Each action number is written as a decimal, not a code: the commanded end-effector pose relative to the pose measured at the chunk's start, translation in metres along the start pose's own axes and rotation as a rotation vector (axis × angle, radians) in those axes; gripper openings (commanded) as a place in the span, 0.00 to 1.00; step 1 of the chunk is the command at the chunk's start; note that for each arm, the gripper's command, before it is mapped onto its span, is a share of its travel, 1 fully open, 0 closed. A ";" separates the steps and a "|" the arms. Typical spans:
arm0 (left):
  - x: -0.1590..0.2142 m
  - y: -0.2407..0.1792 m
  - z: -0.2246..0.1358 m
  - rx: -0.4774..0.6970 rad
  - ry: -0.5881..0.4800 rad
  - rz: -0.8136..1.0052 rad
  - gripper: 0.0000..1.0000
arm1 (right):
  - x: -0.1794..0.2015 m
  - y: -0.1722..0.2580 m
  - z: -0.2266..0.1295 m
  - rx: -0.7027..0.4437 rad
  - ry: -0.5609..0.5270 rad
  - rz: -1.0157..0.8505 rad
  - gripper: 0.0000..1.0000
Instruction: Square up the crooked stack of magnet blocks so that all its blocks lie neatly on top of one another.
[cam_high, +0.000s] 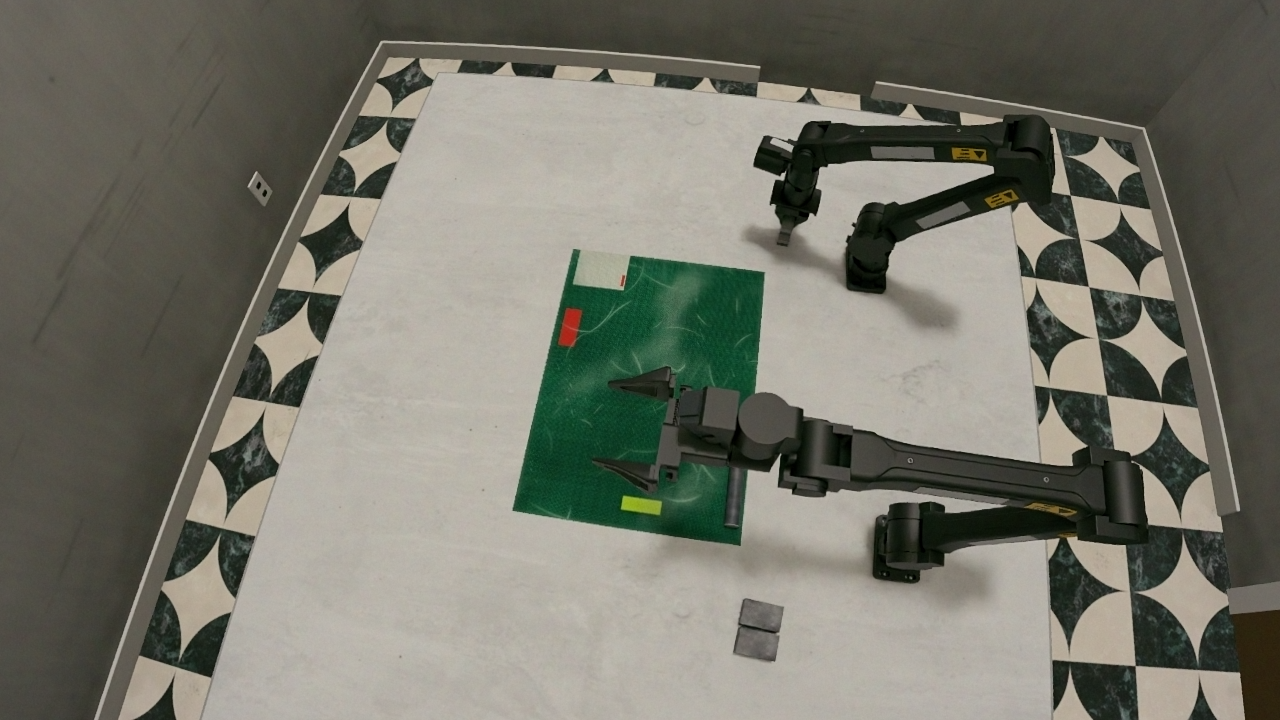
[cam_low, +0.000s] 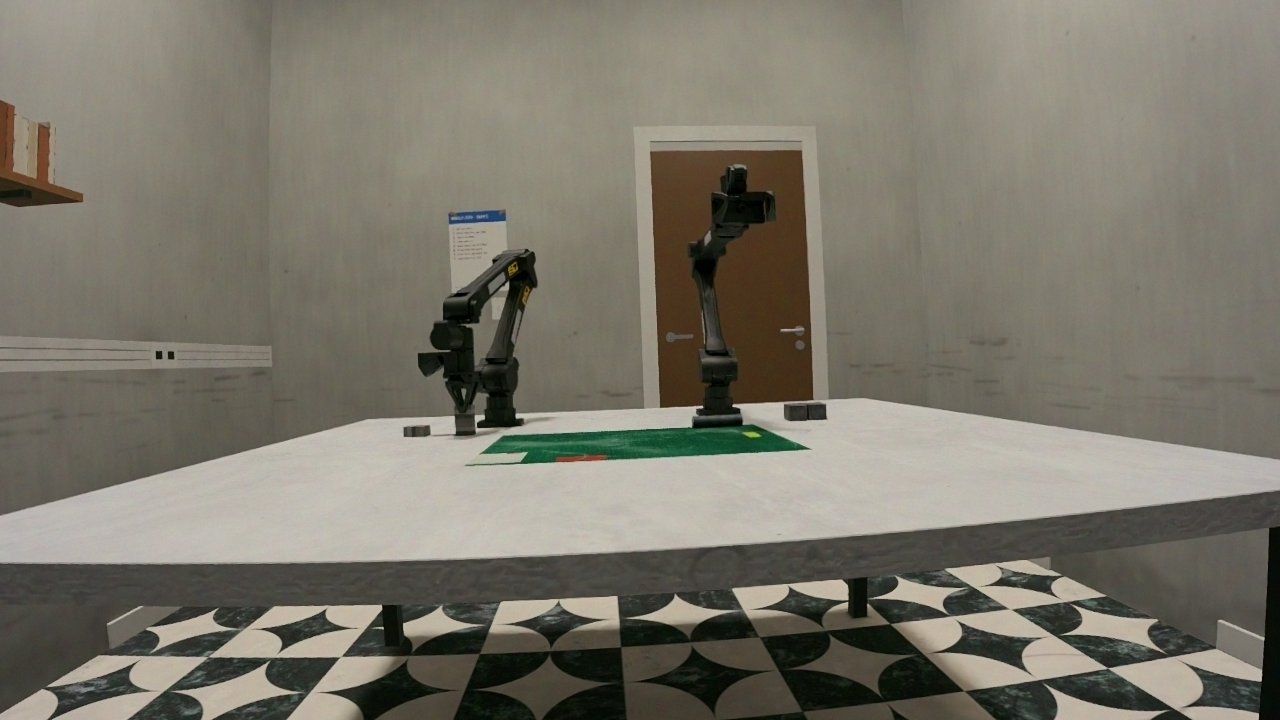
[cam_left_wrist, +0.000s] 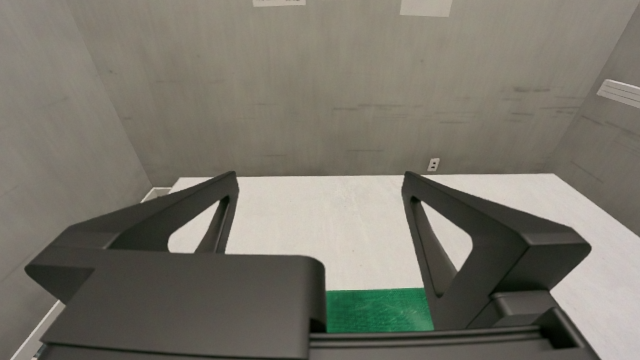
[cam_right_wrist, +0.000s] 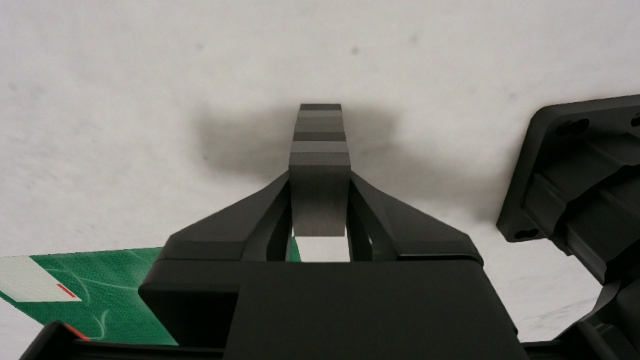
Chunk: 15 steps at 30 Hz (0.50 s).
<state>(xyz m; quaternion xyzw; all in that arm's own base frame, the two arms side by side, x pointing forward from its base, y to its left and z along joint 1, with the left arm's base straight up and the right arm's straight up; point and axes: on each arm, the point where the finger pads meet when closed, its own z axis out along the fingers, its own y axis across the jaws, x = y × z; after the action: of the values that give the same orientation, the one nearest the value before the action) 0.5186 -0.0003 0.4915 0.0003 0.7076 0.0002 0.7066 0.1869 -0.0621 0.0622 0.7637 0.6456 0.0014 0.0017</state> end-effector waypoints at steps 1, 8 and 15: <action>-0.026 -0.002 -0.001 0.003 -0.048 -0.016 1.00 | -0.004 0.013 -0.011 -0.022 -0.008 0.007 0.60; -0.026 -0.002 -0.001 0.003 -0.048 -0.016 1.00 | -0.004 0.013 -0.011 -0.023 -0.008 0.007 0.60; -0.026 -0.002 -0.001 0.003 -0.048 -0.016 1.00 | -0.004 0.013 -0.011 -0.023 -0.008 0.007 0.60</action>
<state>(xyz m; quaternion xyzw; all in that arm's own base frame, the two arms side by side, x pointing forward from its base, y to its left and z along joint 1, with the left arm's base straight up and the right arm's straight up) 0.5186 -0.0003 0.4915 0.0003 0.7076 0.0002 0.7066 0.1864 -0.0620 0.0621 0.7636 0.6456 0.0008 0.0009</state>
